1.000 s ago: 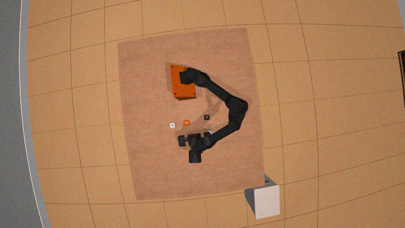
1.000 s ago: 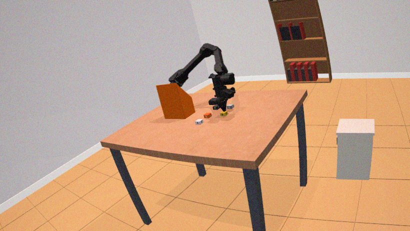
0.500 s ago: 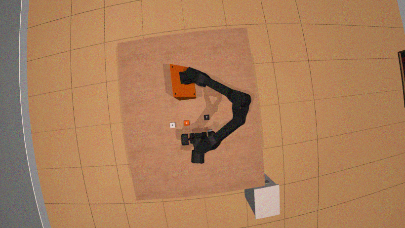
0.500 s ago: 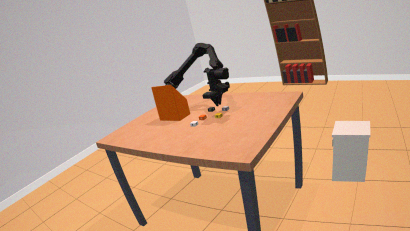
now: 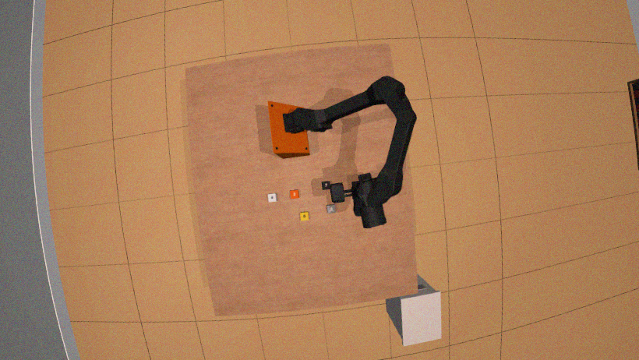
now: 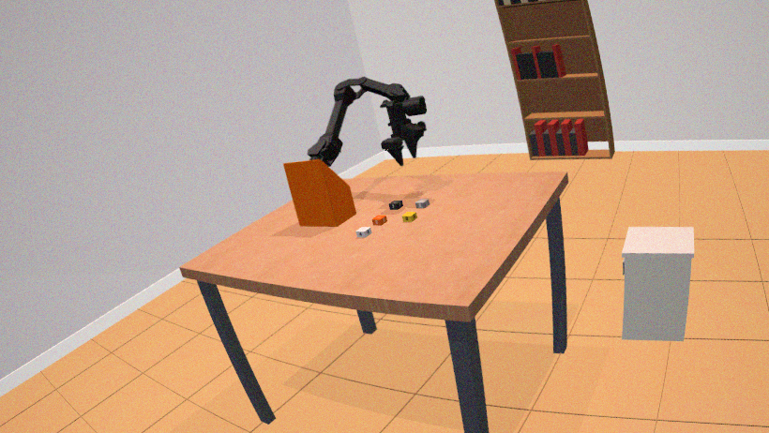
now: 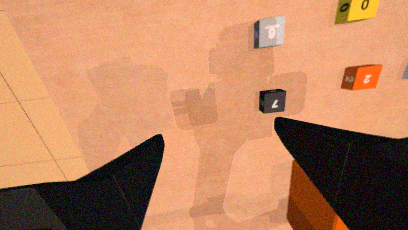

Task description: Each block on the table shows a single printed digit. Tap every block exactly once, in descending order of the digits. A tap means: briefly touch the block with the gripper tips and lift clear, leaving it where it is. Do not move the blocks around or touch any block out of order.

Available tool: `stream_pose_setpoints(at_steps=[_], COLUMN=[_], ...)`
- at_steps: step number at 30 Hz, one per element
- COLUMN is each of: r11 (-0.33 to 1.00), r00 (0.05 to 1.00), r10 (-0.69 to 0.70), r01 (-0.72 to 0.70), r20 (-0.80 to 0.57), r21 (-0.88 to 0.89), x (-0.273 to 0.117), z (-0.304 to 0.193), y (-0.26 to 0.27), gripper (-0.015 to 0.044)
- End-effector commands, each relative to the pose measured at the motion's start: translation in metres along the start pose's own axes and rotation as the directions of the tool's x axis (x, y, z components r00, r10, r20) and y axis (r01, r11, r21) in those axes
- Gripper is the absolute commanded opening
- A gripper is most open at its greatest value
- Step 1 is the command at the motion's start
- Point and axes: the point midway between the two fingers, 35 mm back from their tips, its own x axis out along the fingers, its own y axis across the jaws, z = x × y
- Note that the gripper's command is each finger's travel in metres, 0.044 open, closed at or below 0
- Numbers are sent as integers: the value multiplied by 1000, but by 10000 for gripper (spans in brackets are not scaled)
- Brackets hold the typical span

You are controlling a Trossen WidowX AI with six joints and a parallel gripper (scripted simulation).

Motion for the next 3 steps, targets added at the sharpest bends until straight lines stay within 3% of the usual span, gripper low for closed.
stream_pose_setpoints(at_steps=[1,3], r11=[1000,1000], r00=[1000,1000], r10=[1,1], r01=[-1,-1], r20=[-13,-13], r21=[22,22], x=[0,0], z=[-10,-10], y=[3,3], gripper=[400,400])
